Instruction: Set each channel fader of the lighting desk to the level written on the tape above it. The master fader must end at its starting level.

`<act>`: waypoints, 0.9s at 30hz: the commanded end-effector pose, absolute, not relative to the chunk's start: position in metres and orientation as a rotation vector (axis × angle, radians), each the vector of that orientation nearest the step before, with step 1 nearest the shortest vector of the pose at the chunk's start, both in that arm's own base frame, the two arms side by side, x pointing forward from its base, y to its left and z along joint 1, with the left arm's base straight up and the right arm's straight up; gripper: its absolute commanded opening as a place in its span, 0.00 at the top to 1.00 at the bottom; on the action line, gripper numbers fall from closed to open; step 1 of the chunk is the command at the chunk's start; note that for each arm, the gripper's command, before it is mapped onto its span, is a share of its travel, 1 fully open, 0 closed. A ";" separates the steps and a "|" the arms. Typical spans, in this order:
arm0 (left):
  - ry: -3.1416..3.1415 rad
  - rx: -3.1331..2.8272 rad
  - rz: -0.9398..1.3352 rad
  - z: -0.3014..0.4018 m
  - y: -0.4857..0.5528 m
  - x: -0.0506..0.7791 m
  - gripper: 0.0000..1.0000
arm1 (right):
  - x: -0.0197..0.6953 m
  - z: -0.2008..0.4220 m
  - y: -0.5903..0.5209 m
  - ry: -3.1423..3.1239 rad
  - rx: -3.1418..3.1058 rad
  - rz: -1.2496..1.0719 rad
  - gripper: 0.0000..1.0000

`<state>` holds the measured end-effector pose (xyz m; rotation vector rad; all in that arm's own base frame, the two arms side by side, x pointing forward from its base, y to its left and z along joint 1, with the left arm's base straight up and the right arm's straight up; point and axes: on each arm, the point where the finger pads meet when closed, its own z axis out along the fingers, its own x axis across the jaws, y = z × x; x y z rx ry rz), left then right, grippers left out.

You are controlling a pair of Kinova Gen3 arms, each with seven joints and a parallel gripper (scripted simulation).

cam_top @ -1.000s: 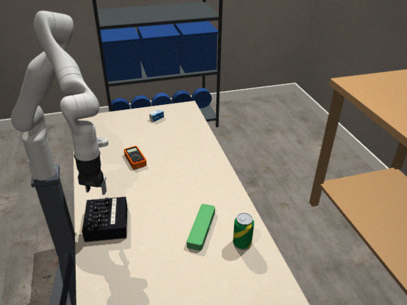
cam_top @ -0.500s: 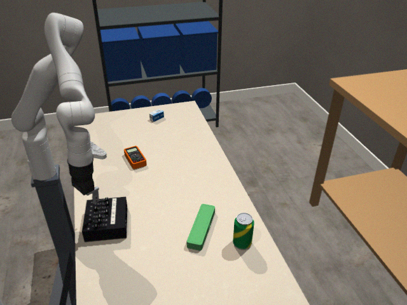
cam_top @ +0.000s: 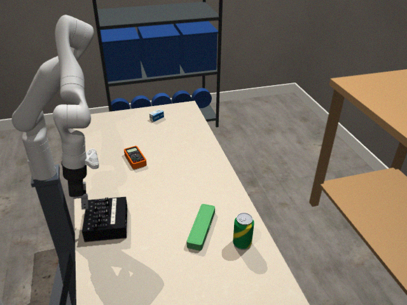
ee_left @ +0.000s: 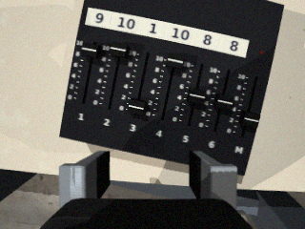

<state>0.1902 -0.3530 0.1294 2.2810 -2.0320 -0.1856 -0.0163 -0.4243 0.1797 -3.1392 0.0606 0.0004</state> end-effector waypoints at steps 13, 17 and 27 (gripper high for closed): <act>-2.227 2.042 -0.179 0.126 -0.355 0.179 0.00 | -0.016 0.180 -0.425 0.061 -3.141 0.000 0.00; -2.231 2.035 -0.179 0.126 -0.355 0.179 0.00 | -0.016 0.180 -0.425 0.061 -3.141 0.000 0.00; -2.231 2.035 -0.179 0.126 -0.355 0.179 0.00 | -0.016 0.180 -0.425 0.061 -3.141 0.000 0.00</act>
